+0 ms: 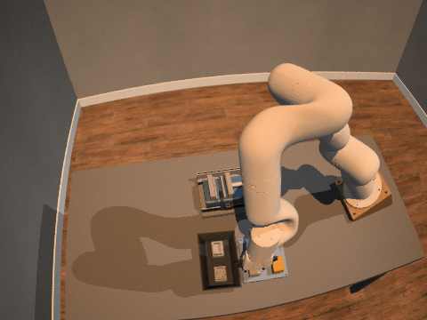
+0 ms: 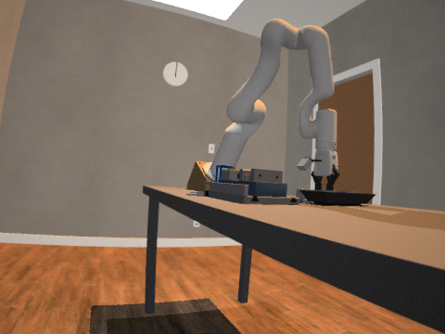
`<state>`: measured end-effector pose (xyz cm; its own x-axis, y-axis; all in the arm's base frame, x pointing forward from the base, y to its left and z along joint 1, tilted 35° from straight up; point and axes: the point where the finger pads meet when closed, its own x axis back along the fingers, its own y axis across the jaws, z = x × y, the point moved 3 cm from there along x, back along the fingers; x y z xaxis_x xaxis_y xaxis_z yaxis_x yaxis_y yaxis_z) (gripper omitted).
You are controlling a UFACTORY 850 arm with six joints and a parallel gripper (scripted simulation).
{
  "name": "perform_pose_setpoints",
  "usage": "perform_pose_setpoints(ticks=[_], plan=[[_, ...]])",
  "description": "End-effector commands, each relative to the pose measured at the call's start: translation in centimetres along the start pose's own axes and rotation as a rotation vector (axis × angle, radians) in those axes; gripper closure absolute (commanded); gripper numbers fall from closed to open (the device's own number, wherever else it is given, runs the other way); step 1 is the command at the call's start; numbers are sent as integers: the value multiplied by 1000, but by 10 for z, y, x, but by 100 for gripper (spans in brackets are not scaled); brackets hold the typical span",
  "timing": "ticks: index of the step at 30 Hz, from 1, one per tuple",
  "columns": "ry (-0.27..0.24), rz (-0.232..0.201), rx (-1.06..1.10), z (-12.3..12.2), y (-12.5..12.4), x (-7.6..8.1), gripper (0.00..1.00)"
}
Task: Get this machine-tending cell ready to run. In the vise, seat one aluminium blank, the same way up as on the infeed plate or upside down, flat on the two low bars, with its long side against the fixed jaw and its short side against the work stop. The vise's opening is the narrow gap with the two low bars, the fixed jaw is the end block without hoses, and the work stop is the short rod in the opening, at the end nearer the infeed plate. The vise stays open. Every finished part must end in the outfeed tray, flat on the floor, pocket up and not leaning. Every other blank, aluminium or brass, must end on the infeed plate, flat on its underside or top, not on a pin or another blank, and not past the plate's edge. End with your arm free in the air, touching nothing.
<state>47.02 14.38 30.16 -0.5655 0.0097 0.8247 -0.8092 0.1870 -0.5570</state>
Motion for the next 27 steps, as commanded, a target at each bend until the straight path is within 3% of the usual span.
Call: perform_pose_setpoints(ticks=[1, 17, 18, 27], plan=[[-1, 1, 0, 0, 0, 0, 31], [-1, 1, 0, 0, 0, 0, 31], [-1, 1, 0, 0, 0, 0, 100], [-1, 1, 0, 0, 0, 0, 100]])
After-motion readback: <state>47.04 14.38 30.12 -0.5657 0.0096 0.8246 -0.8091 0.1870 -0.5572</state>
